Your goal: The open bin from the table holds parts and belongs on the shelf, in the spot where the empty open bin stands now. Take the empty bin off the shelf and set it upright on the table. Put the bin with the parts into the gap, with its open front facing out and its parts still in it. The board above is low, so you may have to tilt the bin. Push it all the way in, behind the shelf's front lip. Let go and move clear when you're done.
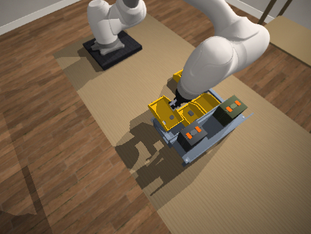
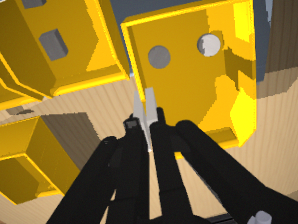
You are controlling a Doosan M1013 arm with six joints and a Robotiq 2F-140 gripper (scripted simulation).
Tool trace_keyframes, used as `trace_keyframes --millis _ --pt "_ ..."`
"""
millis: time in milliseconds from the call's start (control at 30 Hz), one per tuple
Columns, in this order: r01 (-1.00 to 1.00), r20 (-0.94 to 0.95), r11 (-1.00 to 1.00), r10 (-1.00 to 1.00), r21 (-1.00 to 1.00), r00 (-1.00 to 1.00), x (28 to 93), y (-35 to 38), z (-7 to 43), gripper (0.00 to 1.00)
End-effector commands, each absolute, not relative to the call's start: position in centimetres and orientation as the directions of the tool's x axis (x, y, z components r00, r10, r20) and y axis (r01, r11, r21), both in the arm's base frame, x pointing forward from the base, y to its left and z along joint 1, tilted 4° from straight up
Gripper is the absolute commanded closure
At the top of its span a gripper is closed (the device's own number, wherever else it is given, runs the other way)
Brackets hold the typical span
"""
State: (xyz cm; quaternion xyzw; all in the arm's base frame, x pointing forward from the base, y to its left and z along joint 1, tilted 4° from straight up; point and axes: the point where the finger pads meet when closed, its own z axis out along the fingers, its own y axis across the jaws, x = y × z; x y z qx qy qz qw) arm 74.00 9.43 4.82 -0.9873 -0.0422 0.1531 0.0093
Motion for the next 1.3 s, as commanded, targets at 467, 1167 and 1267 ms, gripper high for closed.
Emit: trace_keyframes --millis 467,1167,1267 --pt "0.080 -0.301 -0.996 0.086 -0.031 0.950 74.0 9.4 4.8 0.90" --pt "0.080 -0.301 -0.996 0.086 -0.031 0.950 73.9 9.5 3.9 0.90" --pt "0.080 -0.301 -0.996 0.086 -0.031 0.950 73.9 9.5 3.7 0.90"
